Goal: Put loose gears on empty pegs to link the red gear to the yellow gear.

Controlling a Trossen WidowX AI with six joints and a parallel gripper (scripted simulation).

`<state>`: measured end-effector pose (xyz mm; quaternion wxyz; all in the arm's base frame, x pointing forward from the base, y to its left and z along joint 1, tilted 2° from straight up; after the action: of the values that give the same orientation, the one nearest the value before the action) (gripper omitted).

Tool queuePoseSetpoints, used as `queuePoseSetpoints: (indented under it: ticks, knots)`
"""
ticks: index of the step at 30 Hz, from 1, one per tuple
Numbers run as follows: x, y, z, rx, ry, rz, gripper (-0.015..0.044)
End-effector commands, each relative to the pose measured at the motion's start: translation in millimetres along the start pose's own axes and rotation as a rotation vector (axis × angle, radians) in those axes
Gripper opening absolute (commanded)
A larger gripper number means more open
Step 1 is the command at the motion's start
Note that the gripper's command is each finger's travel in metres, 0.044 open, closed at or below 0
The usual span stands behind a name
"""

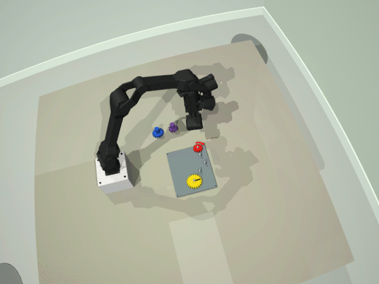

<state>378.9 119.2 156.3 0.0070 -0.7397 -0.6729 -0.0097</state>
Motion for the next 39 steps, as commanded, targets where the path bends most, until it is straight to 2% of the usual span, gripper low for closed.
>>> queuePoseSetpoints:
  ticks: [1, 17, 39]
  knots:
    - [1, 0, -14, -0.006, 0.005, 0.004, 0.0]
    - [1, -5, -54, -0.004, 0.004, 0.006, 0.0]
    - [-44, 6, -17, -0.005, 0.001, 0.006, 0.0]
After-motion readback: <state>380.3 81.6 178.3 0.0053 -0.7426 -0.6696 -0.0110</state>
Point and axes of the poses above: the point midway between the two fingers, 35 mm back from their tips, its own z axis out along the fingers, its own x axis across the jaws, y = z × x, the point moved 9 cm from there along -z, back along the fingers, and after that the axes turned 1 degree about -z, right-handed, at the moved point
